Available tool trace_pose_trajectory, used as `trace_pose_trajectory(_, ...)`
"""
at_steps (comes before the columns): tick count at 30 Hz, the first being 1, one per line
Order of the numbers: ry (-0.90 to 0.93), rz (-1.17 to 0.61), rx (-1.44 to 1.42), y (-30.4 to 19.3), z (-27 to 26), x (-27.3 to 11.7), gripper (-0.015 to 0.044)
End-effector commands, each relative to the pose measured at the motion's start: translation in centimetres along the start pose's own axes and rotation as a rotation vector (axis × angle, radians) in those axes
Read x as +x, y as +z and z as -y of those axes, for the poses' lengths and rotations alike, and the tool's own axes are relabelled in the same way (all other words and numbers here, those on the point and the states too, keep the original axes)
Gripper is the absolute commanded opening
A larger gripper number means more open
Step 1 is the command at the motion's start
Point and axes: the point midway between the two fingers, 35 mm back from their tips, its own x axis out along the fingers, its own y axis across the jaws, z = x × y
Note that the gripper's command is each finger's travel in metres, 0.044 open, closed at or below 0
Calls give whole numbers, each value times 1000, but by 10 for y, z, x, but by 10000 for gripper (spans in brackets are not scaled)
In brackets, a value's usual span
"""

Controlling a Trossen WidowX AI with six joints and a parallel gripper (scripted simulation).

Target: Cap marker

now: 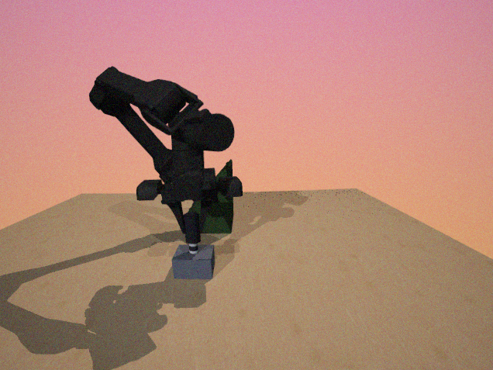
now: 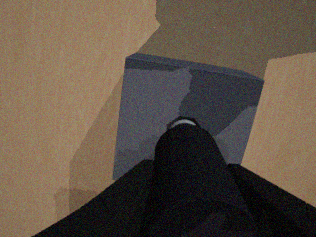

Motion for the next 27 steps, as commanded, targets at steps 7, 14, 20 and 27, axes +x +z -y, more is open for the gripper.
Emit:
trace_pose_trajectory(7,0,0,0,0,0,0,184)
trace_pose_trajectory(14,0,0,0,0,0,0,368)
trace_pose_trajectory(20,3,1,-3,1,-1,-10,440)
trace_pose_trajectory(27,2,-1,-1,0,-1,-75,440)
